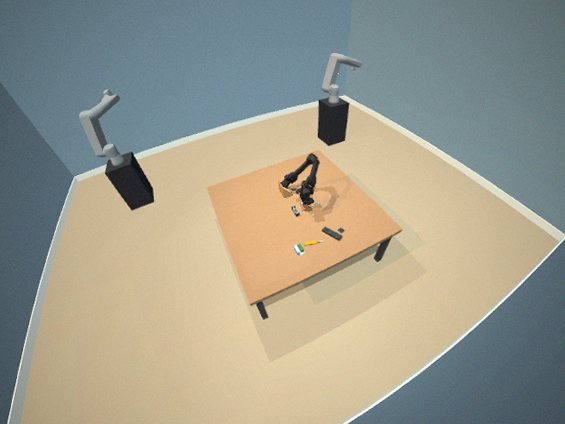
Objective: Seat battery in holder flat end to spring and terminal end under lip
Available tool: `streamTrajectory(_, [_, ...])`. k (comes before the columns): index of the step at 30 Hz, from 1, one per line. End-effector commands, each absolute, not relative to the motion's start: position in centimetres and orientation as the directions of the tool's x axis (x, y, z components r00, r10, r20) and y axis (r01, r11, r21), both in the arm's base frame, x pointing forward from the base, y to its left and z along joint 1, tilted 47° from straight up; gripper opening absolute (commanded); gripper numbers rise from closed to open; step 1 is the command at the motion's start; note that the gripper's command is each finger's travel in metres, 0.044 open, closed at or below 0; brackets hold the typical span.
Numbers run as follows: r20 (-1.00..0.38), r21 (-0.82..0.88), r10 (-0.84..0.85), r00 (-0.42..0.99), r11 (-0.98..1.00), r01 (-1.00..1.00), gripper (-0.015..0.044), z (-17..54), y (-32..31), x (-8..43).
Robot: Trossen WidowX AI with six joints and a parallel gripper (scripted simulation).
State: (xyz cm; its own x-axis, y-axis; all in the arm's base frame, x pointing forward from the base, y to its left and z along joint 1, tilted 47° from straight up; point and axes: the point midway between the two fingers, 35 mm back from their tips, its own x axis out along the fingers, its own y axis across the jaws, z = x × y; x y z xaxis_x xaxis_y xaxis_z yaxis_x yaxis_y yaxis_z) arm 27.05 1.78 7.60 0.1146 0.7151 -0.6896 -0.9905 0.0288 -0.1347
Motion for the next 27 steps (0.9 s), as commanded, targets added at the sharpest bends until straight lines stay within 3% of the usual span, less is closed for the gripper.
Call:
streamTrajectory(1, [-0.694, 0.01, 0.711, 0.115, 0.169, -0.986, 0.0083, 7.0, 0.8, 27.3])
streamTrajectory(7, [-0.696, 0.265, 0.708, 0.114, 0.402, -0.876, 0.0083, 6.0, -0.9, 27.6])
streamTrajectory(15, [-0.7, 0.536, 0.705, 0.114, 0.624, -0.568, 0.0083, 4.5, -3.2, 27.7])
streamTrajectory(27, [-0.7, 0.713, 0.706, 0.112, 0.7, 0.039, 0.0083, 2.5, -6.1, 27.6])
